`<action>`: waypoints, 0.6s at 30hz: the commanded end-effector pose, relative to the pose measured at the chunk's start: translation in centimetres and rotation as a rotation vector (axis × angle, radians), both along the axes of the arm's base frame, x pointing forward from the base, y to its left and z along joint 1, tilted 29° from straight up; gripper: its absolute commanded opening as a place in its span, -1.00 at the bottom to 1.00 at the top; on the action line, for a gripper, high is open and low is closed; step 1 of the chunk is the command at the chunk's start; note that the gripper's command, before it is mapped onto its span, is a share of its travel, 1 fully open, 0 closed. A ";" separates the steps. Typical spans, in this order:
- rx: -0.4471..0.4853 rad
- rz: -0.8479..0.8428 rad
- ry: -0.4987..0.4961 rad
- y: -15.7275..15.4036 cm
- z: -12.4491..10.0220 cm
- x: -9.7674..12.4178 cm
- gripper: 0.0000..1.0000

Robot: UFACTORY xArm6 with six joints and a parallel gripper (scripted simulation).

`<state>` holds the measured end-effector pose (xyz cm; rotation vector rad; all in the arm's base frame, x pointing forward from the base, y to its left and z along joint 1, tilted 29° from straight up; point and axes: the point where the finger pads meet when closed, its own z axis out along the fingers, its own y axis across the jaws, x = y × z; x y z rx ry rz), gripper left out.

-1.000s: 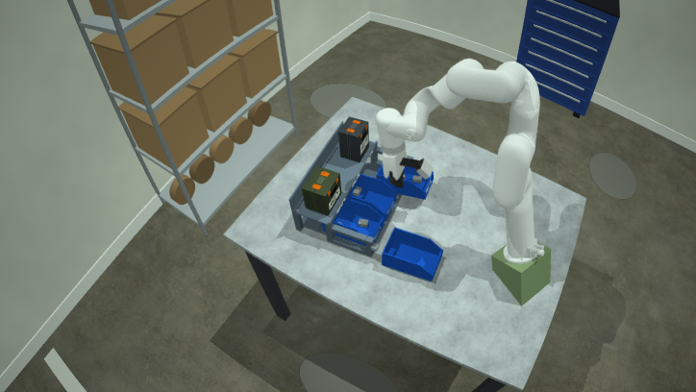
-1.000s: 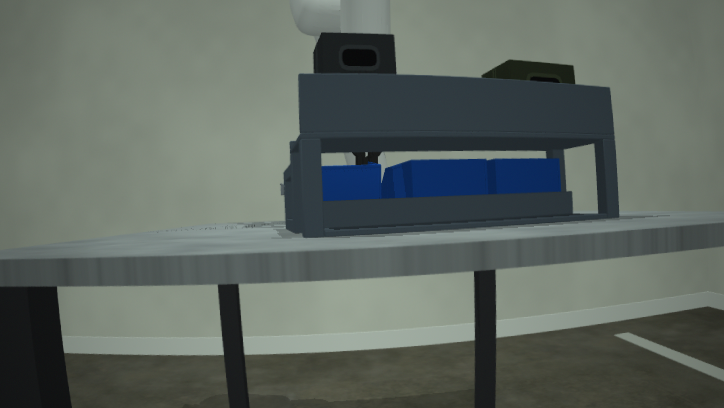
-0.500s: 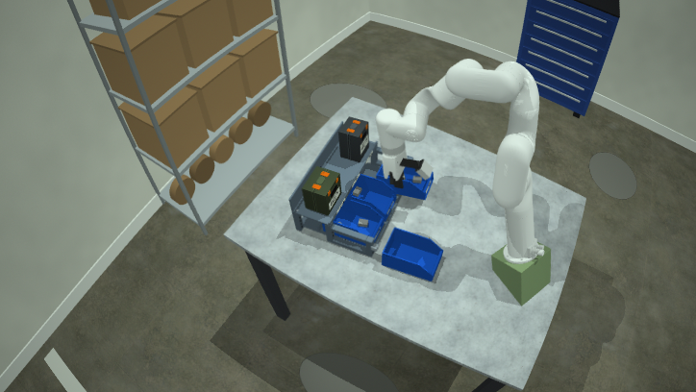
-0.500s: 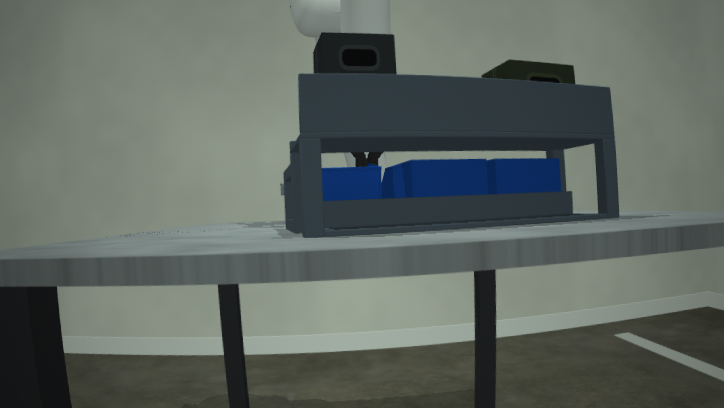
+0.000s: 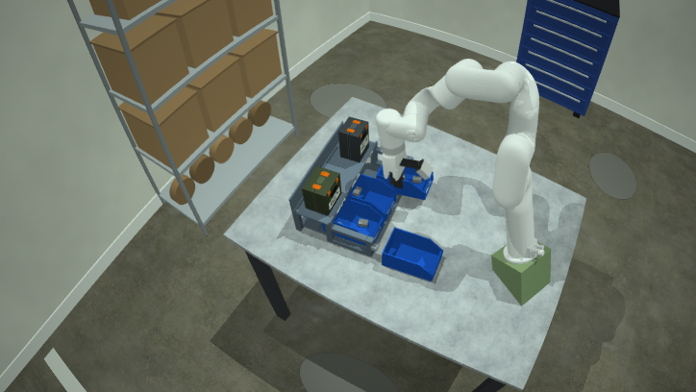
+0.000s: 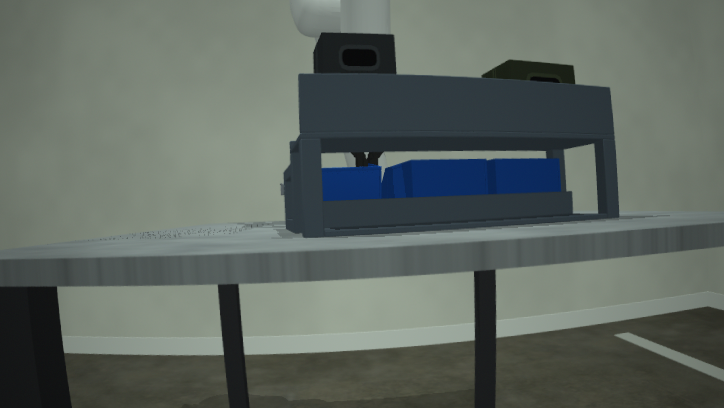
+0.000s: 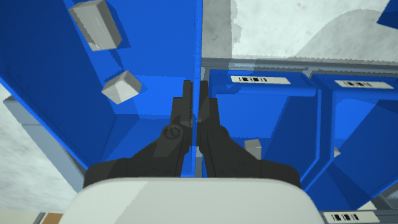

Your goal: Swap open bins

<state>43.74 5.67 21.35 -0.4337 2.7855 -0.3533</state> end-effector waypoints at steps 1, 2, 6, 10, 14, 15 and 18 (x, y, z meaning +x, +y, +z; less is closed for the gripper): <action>0.001 0.001 -0.005 0.1 0.2 0.2 -1.00; 0.001 0.001 -0.006 0.1 0.2 0.2 -1.00; 0.002 0.002 -0.008 0.1 0.2 0.3 -1.00; 0.003 0.002 -0.010 0.2 0.3 0.4 -1.00; 0.004 0.003 -0.013 0.2 0.3 0.6 -1.00; 0.004 0.004 -0.014 0.3 0.3 0.7 -1.00; 0.005 0.005 -0.017 0.3 0.4 0.8 -1.00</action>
